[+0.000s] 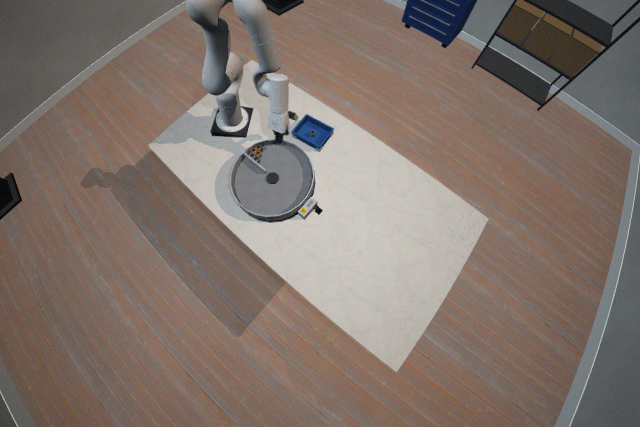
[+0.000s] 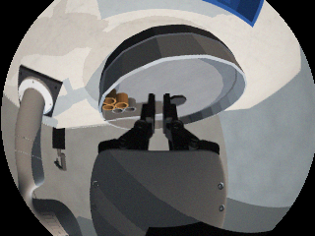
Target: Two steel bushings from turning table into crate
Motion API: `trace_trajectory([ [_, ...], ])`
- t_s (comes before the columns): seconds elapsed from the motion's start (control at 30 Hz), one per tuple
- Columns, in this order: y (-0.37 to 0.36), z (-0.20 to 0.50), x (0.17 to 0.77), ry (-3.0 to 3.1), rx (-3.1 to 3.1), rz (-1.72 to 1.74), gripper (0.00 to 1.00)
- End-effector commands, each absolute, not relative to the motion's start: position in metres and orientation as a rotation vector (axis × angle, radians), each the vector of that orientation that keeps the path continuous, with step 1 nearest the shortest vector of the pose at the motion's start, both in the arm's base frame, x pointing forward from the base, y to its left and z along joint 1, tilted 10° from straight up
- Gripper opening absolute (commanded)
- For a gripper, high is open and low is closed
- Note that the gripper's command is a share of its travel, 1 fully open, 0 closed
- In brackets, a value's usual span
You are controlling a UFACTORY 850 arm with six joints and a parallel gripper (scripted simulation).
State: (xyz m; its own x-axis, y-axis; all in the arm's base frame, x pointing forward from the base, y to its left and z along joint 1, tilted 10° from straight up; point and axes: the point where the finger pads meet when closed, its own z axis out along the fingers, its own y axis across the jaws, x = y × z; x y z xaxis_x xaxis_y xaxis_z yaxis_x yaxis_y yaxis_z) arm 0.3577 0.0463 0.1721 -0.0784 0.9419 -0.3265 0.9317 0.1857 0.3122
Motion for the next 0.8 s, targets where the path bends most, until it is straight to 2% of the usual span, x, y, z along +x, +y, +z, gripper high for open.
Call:
trace_trajectory([
  [0.0,0.027,0.170,0.354,2.063,1.586,0.053,0.11],
  [0.77,-0.037,0.162,0.338,2.225,1.048,-0.008,0.11],
])
